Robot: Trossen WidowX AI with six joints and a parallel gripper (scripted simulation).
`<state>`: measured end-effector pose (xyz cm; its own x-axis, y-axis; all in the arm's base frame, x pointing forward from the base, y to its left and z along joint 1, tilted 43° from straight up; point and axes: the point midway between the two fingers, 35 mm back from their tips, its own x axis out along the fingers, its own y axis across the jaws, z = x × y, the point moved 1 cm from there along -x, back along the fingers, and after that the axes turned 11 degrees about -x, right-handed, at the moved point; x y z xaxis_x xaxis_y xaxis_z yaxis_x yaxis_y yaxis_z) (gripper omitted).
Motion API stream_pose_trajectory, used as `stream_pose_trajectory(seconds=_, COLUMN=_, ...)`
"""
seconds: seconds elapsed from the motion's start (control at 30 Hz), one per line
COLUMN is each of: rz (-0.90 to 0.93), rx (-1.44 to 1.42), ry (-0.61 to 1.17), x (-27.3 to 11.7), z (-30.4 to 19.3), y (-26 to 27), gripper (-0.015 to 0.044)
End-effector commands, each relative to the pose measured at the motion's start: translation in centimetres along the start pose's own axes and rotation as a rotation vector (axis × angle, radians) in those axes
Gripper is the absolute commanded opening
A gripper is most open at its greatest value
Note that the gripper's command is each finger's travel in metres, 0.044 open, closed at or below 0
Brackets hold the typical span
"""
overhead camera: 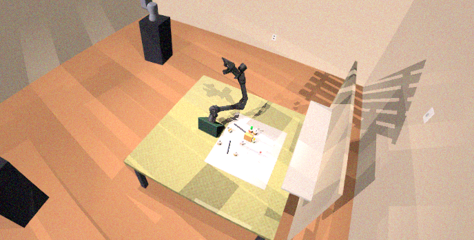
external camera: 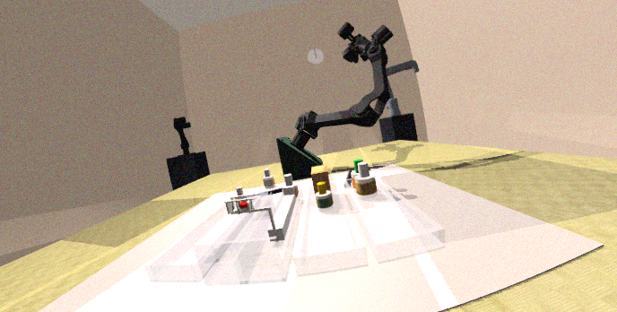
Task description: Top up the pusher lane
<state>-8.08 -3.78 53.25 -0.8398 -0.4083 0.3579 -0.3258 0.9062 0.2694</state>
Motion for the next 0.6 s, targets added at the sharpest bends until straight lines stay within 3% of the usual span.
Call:
stream_pose_trajectory(seconds=0.0, rz=-0.008, rx=-0.011, ry=-0.005, x=0.2, z=0.2, y=-0.1, gripper=0.0426)
stream_pose_trajectory(seconds=0.3, rz=-0.495, rx=-0.578, ry=-0.128, x=7.4, z=8.4, y=-9.3, gripper=0.0440)
stream_pose_trajectory(seconds=0.57, rz=-0.968, rx=-1.057, ry=0.027, x=8.2, z=15.1, y=-19.4, gripper=0.0440)
